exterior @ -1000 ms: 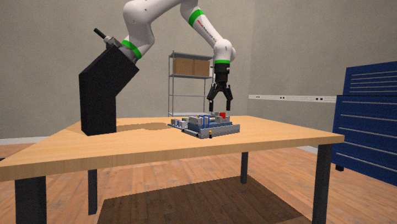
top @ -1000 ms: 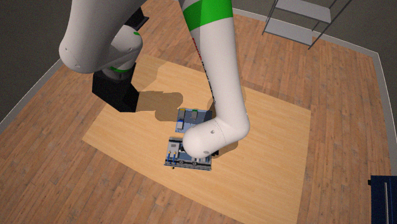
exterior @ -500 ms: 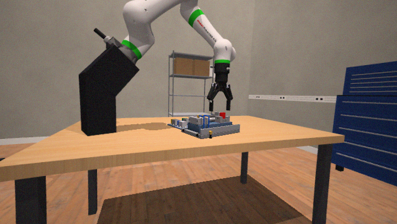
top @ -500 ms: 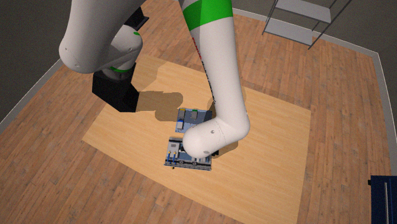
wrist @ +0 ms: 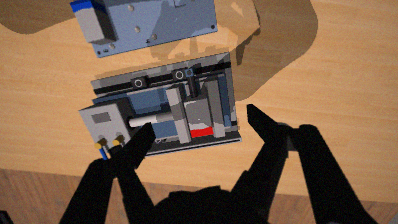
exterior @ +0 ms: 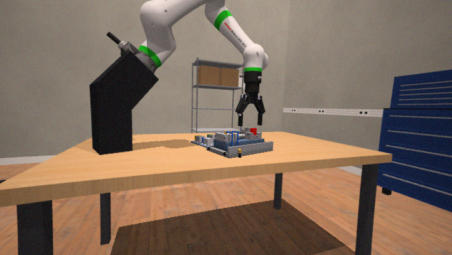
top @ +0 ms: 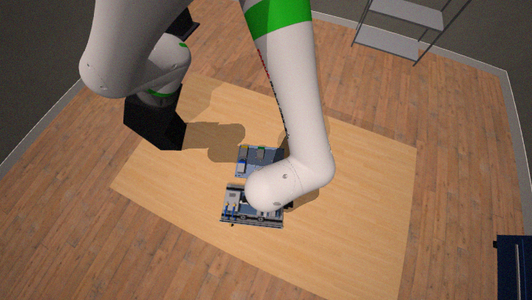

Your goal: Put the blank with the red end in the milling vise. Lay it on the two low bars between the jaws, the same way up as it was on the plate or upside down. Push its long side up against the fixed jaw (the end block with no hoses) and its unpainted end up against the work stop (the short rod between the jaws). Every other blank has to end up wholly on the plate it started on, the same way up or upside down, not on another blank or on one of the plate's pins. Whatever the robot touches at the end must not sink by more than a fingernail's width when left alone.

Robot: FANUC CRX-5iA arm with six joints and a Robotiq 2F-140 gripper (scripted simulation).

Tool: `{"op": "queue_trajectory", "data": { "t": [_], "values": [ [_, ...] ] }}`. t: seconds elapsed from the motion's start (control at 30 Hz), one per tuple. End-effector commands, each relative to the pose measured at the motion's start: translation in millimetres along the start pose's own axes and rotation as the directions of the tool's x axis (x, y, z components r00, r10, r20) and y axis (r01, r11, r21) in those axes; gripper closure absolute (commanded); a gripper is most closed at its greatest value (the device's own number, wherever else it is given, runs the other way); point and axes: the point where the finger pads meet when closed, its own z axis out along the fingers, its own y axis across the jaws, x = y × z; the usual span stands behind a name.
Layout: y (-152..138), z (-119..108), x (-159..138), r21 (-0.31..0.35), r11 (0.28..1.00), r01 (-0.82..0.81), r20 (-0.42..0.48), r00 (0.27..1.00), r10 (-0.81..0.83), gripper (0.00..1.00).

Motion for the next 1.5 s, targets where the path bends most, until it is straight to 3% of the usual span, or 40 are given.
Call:
{"op": "queue_trajectory", "data": {
  "t": [0.0,1.47],
  "values": [
    [0.5,-1.3,-0.6,-0.001,1.0,0.0,0.001,1.0,0.0,0.0],
    [0.5,-8.8,-0.6,-0.001,1.0,0.0,0.001,1.0,0.0,0.0]
  ]
}}
